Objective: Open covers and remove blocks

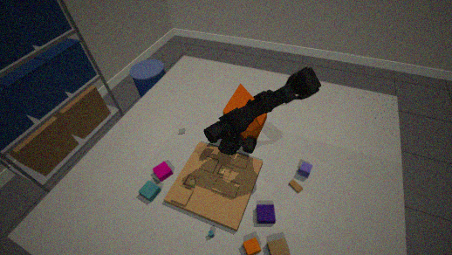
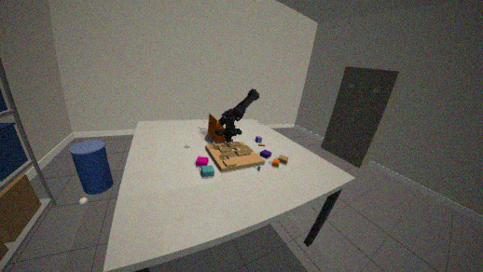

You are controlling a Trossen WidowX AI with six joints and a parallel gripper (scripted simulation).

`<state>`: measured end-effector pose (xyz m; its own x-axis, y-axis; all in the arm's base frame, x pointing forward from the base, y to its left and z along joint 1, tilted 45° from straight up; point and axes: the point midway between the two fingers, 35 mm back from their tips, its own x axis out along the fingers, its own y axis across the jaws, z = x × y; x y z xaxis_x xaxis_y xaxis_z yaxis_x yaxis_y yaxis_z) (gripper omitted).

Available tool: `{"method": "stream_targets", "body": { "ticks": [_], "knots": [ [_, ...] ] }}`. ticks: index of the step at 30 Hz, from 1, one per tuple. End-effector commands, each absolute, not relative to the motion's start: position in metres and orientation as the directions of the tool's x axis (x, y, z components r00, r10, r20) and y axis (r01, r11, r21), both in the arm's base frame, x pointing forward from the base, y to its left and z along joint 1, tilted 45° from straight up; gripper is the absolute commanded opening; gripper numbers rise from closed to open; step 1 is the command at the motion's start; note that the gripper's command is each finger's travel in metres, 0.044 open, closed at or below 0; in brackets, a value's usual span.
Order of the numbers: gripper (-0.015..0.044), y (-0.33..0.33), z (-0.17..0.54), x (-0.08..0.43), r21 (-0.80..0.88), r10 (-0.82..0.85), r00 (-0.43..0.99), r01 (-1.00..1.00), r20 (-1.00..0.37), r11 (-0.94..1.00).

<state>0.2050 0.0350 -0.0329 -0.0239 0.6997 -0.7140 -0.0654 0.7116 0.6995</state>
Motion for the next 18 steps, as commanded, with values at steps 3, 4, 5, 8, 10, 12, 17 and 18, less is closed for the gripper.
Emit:
{"method": "stream_targets", "body": {
  "ticks": [3,4,5,8,10,12,17,18],
  "knots": [
    [0.0000,0.035,-0.034,0.212,0.702,0.703,-0.021,-0.063,-0.711,0.709],
    [0.0000,0.035,-0.034,0.213,0.702,0.703,-0.021,-0.063,-0.711,0.709],
    [0.0000,0.034,-0.034,0.214,0.702,0.703,-0.020,-0.063,-0.711,0.709],
    [0.0000,0.034,-0.035,0.218,0.702,0.703,-0.020,-0.064,-0.711,0.709],
    [0.0000,0.034,-0.036,0.220,0.702,0.703,-0.020,-0.064,-0.711,0.709],
    [0.0000,0.033,-0.036,0.223,0.702,0.703,-0.020,-0.064,-0.711,0.709],
    [0.0000,0.033,-0.036,0.226,0.702,0.703,-0.020,-0.064,-0.711,0.709],
    [0.0000,0.033,-0.036,0.227,0.702,0.703,-0.020,-0.064,-0.711,0.709]
  ]
}}
